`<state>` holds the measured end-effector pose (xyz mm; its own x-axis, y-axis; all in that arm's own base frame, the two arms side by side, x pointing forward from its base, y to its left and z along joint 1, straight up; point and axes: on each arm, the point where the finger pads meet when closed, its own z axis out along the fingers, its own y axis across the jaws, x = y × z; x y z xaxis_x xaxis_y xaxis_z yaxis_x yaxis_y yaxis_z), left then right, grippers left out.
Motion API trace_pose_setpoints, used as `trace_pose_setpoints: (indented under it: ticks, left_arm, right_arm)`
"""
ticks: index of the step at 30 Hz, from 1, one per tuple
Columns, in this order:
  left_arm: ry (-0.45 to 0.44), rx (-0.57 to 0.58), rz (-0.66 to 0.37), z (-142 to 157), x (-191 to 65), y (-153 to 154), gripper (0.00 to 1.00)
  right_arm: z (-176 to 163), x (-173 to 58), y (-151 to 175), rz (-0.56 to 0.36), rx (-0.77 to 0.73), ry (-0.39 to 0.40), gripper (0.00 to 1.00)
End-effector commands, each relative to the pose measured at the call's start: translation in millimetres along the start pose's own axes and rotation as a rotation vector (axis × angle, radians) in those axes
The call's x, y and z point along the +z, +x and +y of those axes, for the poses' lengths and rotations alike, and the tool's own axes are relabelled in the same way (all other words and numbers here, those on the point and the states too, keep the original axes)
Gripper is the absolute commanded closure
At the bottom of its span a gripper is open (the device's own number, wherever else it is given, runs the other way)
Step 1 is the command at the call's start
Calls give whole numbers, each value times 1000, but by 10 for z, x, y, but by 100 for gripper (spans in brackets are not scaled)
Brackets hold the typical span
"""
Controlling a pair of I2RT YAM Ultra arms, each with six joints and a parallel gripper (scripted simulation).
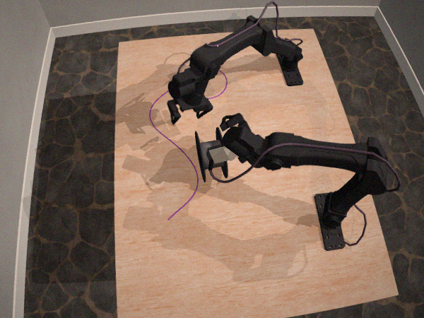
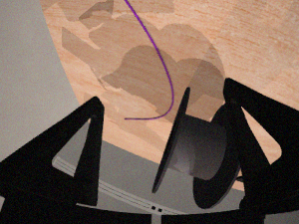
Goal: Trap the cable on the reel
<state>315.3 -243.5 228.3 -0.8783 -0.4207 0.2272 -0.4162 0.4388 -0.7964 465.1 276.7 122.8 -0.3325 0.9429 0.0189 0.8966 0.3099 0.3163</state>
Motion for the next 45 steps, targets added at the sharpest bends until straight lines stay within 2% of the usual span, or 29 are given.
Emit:
trace_pose_setpoints:
  ticks: [1,17,18,20,24,32,35,37,45]
  left_arm:
    - [10,9,-3,-38,-19,6,0]
    - [10,9,-3,-38,-19,6,0]
    - [-50,-46,15,206,104,-27,0]
    - [-14,-13,2,65,28,-6,0]
    - [-3,-4,3,20,-12,22,0]
    - [4,15,-7,-29,-47,22,0]
    - [10,22,-10,-62,-67,29,0]
    - [29,46,-25,-162,-128,35,0]
    - [28,90,-50,-214,-182,22,0]
  right_arm:
    - [32,-61,3,3,1,-16,0]
    - [32,-61,3,3,1,-16,0]
    - [-136,193,-17,-12,-3,60,0]
    - [-77,97,-10,-6,-2,34,0]
    - [-32,-36,-7,-1,0,7,0]
    - [-16,-101,-7,2,-11,-4,0]
    - [-35,-51,-7,0,-13,6,0]
    - [-30,-89,-7,2,-19,0,0]
    - [43,-279,4,13,-72,-47,0]
